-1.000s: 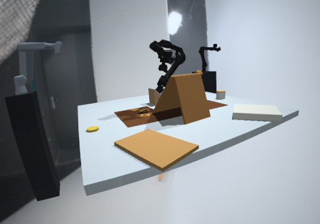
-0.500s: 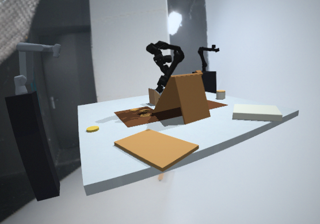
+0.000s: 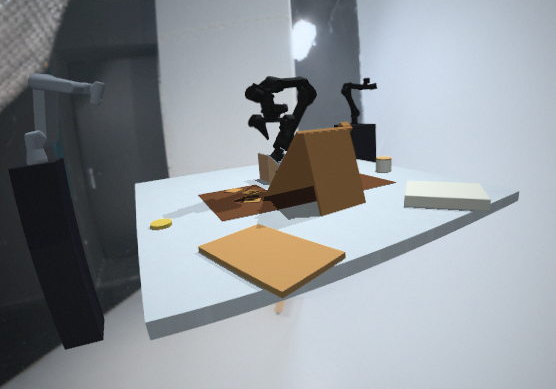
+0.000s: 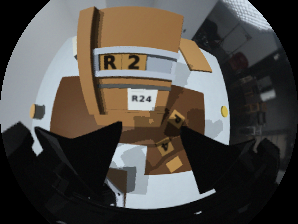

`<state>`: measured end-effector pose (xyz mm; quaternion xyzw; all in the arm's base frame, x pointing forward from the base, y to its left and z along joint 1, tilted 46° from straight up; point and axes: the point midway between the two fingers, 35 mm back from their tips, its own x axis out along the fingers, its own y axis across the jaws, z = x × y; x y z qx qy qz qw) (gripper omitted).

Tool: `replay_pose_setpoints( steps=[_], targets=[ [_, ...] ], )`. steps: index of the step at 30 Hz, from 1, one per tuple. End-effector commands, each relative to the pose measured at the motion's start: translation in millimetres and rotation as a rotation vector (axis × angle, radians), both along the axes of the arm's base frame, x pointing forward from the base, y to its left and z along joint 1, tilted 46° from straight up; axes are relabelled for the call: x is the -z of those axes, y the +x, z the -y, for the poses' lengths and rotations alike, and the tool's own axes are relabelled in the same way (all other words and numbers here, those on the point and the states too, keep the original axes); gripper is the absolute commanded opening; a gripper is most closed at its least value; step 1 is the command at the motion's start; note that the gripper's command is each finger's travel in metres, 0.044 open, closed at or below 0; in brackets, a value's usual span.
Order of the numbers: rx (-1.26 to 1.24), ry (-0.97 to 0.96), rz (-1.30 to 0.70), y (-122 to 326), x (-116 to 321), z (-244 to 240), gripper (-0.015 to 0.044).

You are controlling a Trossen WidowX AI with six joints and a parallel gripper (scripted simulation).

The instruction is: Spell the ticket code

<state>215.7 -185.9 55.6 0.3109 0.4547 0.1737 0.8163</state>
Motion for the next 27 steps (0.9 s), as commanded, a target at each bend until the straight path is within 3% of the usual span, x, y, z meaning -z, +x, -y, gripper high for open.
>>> replay_pose_setpoints(
  steps=[1, 27],
  targets=[
    [0.471, 0.409, -0.655, -8.9, 71.4, -6.2, 0.0340],
    [1.445, 0.759, -1.682, -38.9, 171.7, -36.0, 0.0340]
  ],
)
